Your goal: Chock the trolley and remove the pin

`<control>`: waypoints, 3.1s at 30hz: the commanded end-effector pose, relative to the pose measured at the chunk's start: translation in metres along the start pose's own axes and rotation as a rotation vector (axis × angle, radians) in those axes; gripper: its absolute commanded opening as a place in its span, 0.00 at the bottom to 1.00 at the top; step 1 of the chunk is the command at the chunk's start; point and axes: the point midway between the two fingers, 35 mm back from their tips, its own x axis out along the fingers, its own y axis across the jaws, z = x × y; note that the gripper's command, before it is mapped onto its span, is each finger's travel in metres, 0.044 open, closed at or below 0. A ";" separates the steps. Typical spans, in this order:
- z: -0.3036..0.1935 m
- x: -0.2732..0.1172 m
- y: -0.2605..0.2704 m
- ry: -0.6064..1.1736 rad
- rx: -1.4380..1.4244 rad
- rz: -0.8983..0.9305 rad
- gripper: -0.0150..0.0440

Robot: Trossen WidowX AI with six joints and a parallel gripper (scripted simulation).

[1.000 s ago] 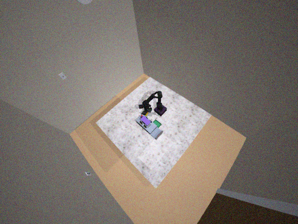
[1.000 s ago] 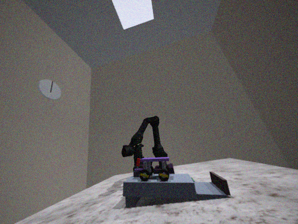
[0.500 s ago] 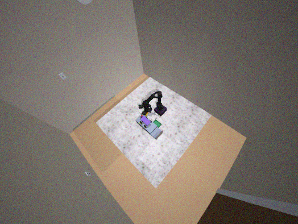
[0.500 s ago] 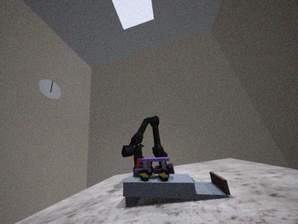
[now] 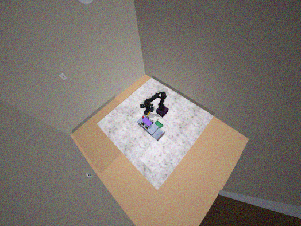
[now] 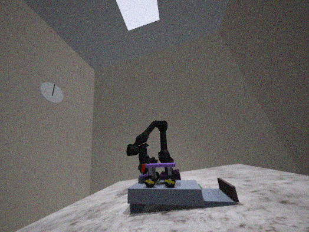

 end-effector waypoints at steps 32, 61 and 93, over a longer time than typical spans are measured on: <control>-0.003 -0.108 -0.002 0.006 -0.003 -0.007 0.25; -0.003 -0.109 -0.003 0.007 0.721 -0.006 0.25; -0.003 -0.109 -0.003 0.000 1.754 -0.005 0.25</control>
